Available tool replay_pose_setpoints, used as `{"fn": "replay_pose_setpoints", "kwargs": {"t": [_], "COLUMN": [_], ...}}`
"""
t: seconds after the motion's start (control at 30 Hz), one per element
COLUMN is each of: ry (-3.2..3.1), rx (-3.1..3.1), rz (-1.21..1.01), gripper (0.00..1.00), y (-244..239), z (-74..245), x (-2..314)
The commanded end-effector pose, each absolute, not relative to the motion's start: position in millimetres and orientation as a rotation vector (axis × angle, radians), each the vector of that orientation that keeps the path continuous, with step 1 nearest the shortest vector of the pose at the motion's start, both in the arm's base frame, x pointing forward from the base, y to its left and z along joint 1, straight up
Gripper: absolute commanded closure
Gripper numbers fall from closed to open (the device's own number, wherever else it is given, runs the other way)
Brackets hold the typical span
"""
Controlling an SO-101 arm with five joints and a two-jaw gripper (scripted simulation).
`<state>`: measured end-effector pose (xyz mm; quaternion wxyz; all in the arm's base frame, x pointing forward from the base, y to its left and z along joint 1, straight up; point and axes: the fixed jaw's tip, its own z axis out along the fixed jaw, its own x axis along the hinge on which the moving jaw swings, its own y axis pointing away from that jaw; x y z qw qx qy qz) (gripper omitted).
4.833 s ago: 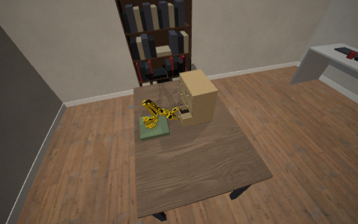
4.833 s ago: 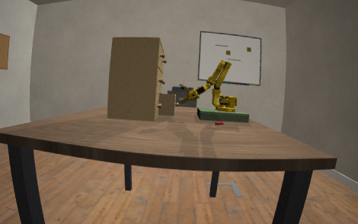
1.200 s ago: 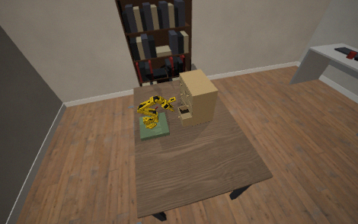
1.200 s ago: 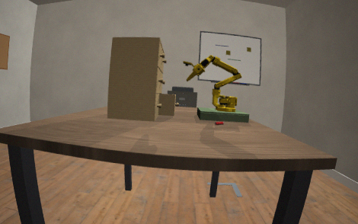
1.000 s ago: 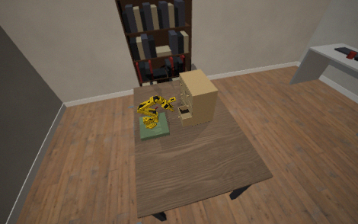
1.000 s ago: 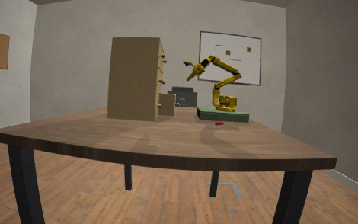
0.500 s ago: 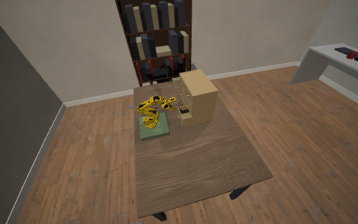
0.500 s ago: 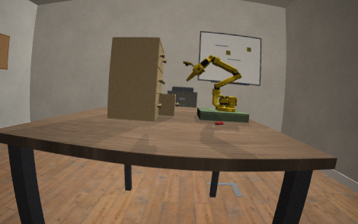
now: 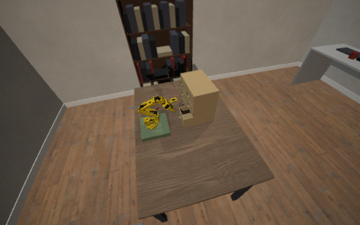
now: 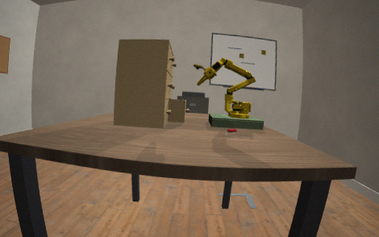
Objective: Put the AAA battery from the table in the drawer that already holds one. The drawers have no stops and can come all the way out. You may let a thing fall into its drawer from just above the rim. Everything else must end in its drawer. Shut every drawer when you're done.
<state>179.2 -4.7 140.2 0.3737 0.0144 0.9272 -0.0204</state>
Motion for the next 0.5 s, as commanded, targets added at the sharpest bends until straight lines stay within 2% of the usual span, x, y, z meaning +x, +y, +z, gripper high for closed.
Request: {"fn": "replay_pose_setpoints", "kwargs": {"t": [0.0, 0.47], "ry": [2.356, 2.356], "rx": [0.057, 0.06], "rz": [-0.053, -0.054], "gripper": [0.79, 0.79], "y": [-6.5, -7.1], "z": [144.7, 146.1], "x": [181.6, 182.5]}}
